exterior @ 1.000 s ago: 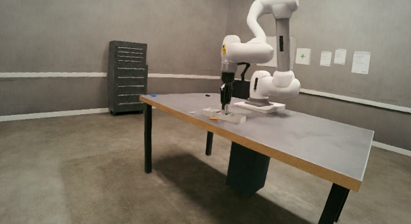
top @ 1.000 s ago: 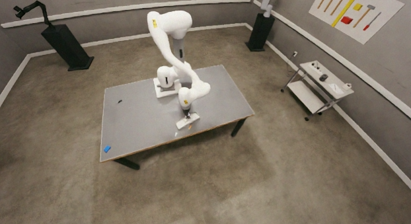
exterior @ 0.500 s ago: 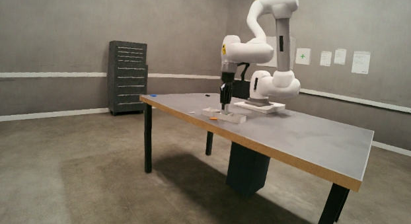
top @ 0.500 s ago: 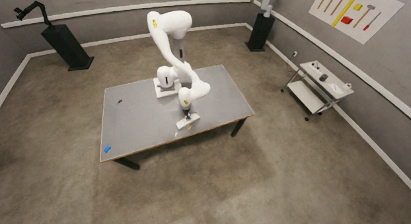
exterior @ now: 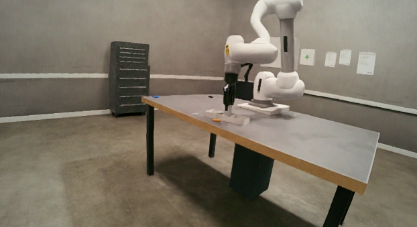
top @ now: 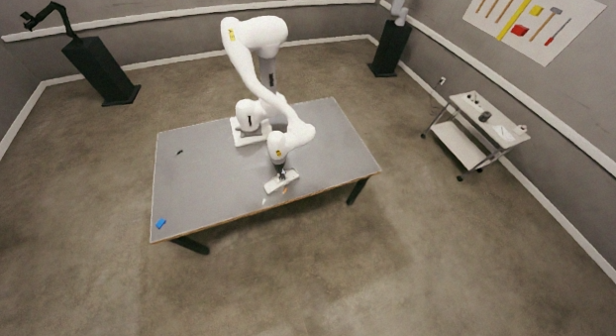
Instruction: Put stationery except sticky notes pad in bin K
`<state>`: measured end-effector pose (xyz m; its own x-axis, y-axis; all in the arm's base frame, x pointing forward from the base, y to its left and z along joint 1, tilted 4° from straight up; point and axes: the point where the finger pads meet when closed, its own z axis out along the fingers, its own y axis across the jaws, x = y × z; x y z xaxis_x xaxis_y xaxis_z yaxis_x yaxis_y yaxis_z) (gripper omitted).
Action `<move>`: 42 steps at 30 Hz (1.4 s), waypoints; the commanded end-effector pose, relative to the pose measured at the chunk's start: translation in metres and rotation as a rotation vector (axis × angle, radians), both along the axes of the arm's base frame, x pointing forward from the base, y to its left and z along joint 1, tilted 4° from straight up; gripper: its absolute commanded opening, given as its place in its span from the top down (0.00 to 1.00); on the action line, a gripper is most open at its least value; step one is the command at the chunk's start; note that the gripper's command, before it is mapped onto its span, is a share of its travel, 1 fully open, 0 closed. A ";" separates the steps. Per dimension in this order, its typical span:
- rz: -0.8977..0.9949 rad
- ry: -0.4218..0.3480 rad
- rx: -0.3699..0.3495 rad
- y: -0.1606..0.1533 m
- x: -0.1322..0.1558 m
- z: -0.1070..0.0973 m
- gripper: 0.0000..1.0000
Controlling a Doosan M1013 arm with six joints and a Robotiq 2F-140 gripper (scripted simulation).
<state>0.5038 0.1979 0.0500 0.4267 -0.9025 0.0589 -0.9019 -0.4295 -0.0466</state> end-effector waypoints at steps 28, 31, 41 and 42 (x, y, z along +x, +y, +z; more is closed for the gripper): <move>0.000 0.000 0.000 0.001 -0.002 0.035 0.74; 0.000 0.000 0.000 0.002 -0.003 0.047 0.00; 0.000 0.000 0.000 0.003 -0.006 0.087 0.00; 0.000 0.000 0.000 0.003 -0.006 0.087 0.00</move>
